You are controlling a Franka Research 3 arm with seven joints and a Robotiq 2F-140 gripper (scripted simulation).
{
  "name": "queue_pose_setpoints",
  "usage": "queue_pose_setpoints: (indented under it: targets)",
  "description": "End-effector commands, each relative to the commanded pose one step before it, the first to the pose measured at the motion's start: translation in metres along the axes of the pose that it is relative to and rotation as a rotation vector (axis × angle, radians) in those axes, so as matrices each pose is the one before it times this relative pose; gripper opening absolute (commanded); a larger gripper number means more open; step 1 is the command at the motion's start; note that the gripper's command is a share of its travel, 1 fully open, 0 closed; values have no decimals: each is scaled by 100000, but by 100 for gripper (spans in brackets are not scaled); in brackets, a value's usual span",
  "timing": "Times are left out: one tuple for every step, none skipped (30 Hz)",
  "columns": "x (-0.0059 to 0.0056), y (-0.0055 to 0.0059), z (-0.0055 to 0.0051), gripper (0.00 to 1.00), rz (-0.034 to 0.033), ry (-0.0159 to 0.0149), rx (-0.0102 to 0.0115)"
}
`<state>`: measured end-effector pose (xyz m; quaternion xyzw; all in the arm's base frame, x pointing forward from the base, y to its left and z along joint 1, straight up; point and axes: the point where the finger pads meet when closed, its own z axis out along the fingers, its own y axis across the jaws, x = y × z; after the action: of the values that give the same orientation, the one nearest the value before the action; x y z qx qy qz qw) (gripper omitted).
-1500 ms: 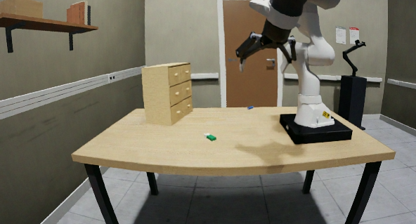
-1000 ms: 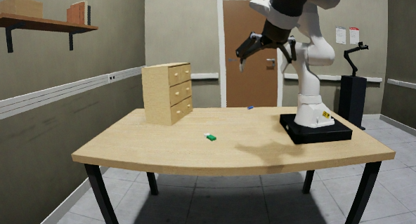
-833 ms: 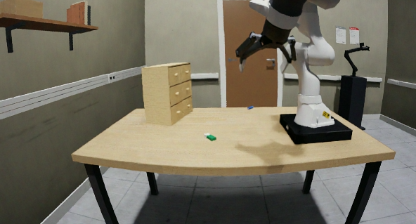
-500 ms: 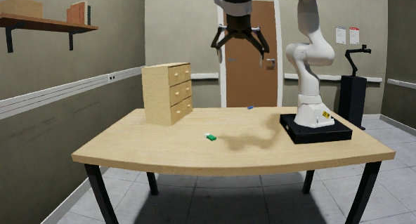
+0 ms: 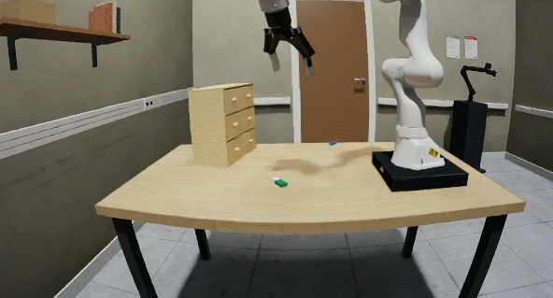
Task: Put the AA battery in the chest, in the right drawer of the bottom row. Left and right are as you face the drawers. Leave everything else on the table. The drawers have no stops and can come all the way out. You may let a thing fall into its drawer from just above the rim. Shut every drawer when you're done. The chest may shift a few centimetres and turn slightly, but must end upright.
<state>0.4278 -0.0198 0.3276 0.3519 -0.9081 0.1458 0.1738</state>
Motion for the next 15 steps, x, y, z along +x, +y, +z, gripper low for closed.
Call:
queue_pose_setpoints:
  targets:
    - [765, -2660, 254, 100, 9463, -6383, -3445]
    - [496, -835, 155, 100, 2581, -1084, -1123]
    - [496, -842, 145, 100, 2586, -1085, -1099]
    - [487, -835, 142, 100, 2548, -1061, -1083]
    - [0, 0, 0, 100, 0, 0, 0]
    - [0, 0, 0, 100, 0, 0, 0]
    - [485, -838, 133, 100, 2543, -1058, -1057]
    - [477, -833, 128, 100, 2513, -1040, -1036]
    - [470, -829, 122, 100, 2485, -1025, -1013]
    - [465, -827, 113, 100, 2466, -1016, -986]
    - [453, -814, 111, 100, 2414, -986, -965]
    - [448, -813, 101, 100, 2396, -980, -936]
    - [437, -800, 97, 100, 2345, -953, -913]
    - [427, -791, 91, 100, 2306, -934, -886]
    - [421, -786, 82, 100, 2278, -924, -856]
